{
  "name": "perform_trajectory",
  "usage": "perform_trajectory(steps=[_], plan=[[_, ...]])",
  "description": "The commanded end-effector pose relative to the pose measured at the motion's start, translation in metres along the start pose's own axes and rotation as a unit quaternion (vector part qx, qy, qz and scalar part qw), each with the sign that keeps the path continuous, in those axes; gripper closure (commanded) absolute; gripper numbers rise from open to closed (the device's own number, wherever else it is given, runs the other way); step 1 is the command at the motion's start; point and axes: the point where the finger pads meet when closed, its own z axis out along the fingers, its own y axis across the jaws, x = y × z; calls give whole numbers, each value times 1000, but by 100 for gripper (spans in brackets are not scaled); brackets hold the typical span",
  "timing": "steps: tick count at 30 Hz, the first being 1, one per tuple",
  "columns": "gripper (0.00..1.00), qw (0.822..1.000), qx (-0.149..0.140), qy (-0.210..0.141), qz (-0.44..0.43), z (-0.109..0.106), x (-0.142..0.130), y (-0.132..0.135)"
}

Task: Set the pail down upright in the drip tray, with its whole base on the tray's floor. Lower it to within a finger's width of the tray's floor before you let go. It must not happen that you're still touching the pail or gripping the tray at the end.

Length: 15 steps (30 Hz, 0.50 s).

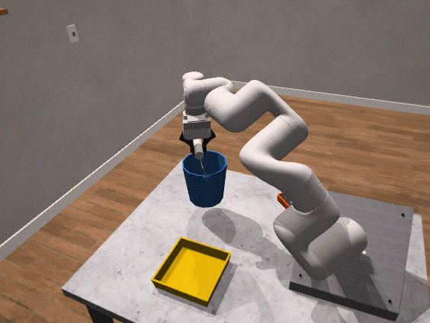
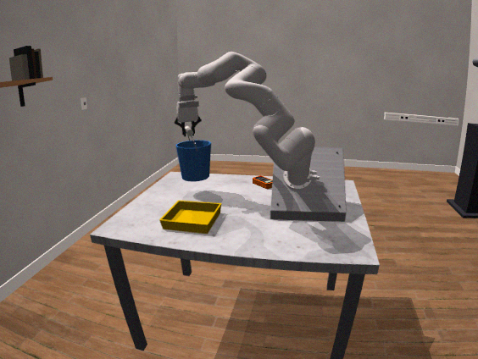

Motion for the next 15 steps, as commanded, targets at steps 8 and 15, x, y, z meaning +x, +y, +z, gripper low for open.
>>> perform_trajectory(steps=[8, 15], plan=[[100, 1000, -1, -3, 0, -3, 13, 4], [100, 1000, -1, -3, 0, -3, 21, 6]])
